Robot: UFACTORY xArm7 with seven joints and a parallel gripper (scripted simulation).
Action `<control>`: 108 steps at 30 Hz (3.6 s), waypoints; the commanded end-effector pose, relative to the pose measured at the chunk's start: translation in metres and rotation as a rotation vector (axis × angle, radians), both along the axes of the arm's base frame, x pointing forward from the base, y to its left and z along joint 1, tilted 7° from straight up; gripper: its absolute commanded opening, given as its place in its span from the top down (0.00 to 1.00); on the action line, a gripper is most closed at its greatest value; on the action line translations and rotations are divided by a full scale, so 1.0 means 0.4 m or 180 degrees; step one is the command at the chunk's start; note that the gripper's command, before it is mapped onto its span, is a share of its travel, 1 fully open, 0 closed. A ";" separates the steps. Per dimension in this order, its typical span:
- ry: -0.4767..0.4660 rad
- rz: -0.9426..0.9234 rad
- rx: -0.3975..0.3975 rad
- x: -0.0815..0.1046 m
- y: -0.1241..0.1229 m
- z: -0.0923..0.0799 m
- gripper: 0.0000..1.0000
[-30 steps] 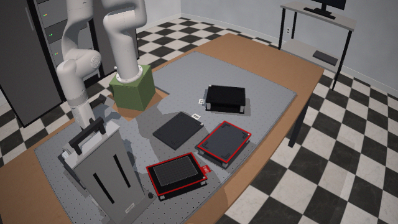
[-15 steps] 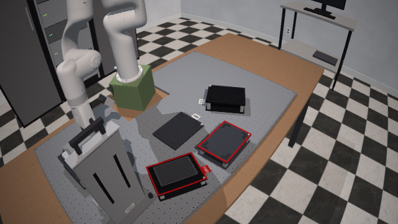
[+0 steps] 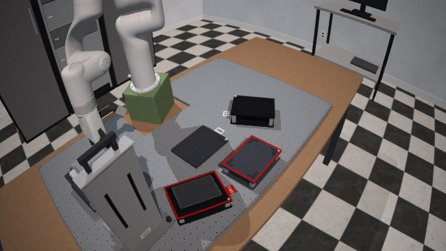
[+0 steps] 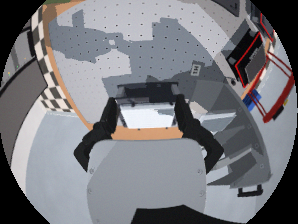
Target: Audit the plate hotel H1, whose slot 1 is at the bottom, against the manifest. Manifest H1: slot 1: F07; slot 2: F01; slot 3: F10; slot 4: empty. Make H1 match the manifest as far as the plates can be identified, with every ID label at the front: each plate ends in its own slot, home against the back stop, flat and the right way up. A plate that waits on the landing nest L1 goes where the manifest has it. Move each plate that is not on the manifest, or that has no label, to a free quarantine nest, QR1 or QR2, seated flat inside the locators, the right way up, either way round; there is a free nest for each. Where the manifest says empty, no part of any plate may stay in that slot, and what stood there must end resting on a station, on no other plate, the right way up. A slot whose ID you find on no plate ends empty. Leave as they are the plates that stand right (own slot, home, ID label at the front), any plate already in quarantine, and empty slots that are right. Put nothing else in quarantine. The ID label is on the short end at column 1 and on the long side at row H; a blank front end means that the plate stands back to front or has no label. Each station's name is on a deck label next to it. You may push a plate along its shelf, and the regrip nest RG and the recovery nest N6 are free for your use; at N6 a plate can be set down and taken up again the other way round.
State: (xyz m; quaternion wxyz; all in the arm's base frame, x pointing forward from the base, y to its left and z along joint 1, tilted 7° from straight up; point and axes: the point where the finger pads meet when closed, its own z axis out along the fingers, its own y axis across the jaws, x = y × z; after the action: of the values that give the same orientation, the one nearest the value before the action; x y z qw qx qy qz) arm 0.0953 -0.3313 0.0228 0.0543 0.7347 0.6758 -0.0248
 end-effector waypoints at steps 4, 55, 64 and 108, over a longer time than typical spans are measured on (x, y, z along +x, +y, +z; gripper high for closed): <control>0.0013 -0.0002 -0.0006 0.001 0.002 0.024 0.00; 0.0013 -0.0002 -0.0008 -0.005 0.022 0.207 0.00; 0.0013 -0.0002 -0.0008 -0.008 0.031 0.282 0.00; 0.0012 -0.0002 -0.0009 -0.018 0.067 0.597 0.00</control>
State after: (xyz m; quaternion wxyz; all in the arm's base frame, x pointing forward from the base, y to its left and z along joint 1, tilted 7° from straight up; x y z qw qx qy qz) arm 0.0881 -0.3046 0.2515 0.0523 0.7348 0.6758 -0.0264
